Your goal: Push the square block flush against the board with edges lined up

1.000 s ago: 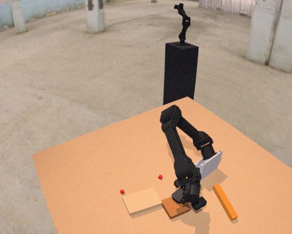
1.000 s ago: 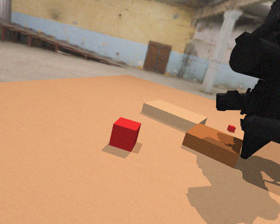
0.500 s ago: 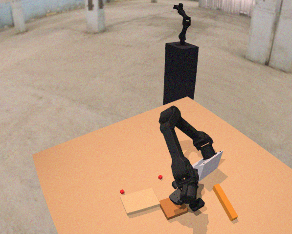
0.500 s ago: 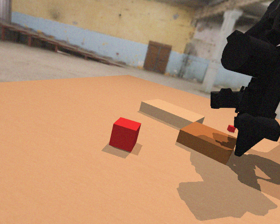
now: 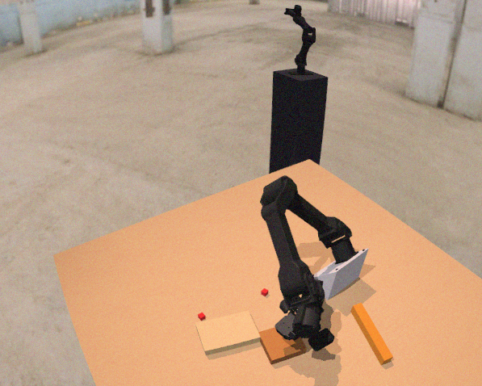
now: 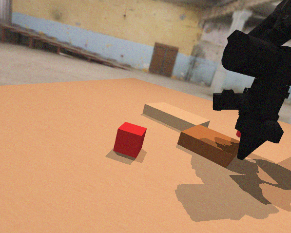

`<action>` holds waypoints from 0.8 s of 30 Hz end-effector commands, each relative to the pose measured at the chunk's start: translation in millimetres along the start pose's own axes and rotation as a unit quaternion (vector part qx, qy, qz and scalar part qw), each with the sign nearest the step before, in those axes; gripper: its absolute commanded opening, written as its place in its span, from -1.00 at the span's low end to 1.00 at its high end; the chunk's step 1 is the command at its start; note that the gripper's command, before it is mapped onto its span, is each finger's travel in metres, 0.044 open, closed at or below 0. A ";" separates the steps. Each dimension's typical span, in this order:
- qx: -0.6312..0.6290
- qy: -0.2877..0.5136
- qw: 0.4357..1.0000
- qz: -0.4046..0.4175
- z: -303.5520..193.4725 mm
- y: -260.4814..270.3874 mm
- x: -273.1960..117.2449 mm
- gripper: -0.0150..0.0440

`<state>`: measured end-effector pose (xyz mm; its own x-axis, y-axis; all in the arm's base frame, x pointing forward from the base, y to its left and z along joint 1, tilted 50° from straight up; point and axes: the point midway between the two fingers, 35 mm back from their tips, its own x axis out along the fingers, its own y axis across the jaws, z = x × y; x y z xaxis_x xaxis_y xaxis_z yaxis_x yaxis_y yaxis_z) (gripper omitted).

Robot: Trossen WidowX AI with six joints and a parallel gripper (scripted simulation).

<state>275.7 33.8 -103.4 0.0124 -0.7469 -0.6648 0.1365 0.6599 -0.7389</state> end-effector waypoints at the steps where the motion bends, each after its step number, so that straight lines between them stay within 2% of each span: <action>1: 0.000 -0.003 1.000 -0.005 5.3 -1.3 1.7 -0.49; 24: 0.001 -0.003 1.000 -0.006 23.9 -3.5 2.4 -0.49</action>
<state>294.9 30.8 -100.1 0.0139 -0.7480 -0.6636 0.1372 0.6588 -0.7397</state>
